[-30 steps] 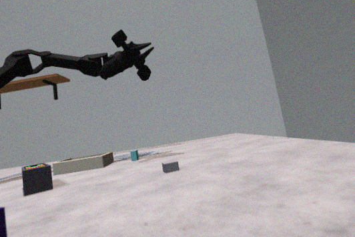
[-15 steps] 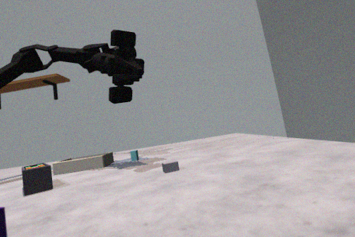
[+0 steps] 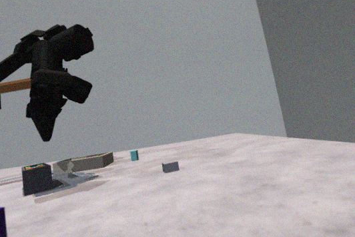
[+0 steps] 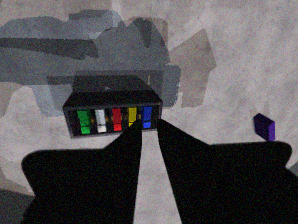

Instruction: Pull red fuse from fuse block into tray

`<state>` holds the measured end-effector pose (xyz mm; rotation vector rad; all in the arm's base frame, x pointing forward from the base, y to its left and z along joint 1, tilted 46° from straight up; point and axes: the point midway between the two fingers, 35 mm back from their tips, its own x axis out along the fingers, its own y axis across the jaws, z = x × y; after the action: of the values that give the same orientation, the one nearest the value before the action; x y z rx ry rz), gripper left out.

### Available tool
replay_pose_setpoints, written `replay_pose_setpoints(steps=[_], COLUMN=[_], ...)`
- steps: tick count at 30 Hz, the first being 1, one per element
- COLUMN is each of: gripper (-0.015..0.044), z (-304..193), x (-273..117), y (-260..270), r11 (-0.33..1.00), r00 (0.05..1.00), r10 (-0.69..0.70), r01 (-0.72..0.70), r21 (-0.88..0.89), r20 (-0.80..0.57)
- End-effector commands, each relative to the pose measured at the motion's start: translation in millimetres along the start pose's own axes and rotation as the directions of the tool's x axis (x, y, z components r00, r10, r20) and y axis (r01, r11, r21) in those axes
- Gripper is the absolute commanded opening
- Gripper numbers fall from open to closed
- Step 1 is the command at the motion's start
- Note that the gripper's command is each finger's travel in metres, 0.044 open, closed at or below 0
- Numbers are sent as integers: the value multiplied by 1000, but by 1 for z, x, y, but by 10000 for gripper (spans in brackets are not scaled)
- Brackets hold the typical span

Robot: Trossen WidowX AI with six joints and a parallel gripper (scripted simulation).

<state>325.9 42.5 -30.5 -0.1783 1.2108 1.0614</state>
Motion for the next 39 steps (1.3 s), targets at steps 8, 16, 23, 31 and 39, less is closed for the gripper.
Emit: replay_pose_setpoints(steps=[8,16,23,31,39], gripper=[65,65,65,65,65], z=[-23,-23,-22,-21,-21], x=[9,13,20,28,35], y=[22,23,23,25,26], r11=[985,985,985,985,985], r00=[982,982,982,982,982], r10=[167,167,167,168,168], r01=[-170,-170,-170,-170,-171], r21=[21,21,21,21,21], r20=[89,89,89,89,89])
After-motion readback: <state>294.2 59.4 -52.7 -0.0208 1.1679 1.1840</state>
